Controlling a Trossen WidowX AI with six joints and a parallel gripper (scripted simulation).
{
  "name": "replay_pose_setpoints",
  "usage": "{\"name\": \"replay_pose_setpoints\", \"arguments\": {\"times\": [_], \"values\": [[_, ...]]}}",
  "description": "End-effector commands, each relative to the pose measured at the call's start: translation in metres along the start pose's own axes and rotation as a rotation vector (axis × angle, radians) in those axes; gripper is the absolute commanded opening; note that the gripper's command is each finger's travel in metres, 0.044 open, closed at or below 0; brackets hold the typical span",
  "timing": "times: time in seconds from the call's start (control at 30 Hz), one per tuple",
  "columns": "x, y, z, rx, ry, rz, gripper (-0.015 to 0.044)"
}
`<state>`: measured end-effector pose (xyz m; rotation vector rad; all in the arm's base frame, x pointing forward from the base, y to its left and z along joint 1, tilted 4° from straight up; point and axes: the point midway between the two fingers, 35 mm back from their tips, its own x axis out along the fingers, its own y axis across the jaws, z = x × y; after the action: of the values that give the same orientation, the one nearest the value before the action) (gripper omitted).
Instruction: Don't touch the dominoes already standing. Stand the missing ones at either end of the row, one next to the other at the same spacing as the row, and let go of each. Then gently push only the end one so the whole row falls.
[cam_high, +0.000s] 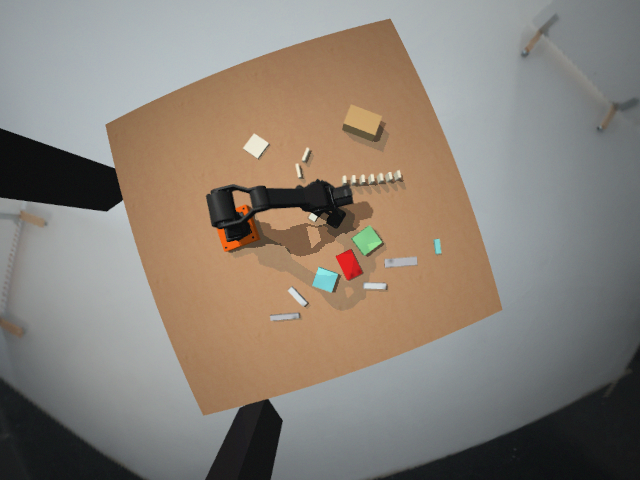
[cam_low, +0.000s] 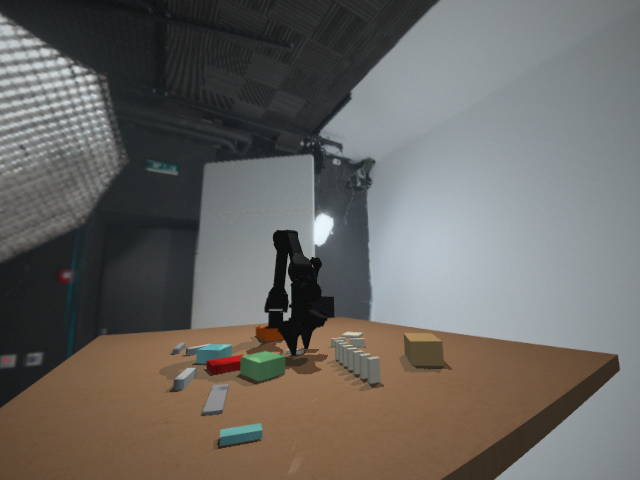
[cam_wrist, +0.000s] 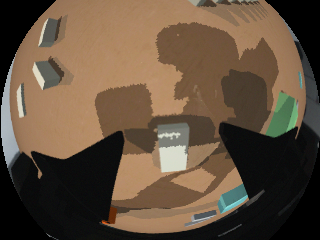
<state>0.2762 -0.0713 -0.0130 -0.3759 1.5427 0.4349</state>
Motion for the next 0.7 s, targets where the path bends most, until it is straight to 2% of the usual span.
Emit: {"name": "replay_pose_setpoints", "arguments": {"times": [0.0, 0.07, 0.5, 0.67], "values": [[0.0040, 0.0012, -0.0005, -0.001, 0.002, 0.007, 0.0440], [0.0040, 0.0012, -0.0005, -0.001, 0.002, 0.007, 0.0440], [0.0040, 0.0012, -0.0005, -0.001, 0.002, 0.007, 0.0107], [0.0040, 0.0012, -0.0005, -0.001, 0.002, 0.007, 0.0107]]}}
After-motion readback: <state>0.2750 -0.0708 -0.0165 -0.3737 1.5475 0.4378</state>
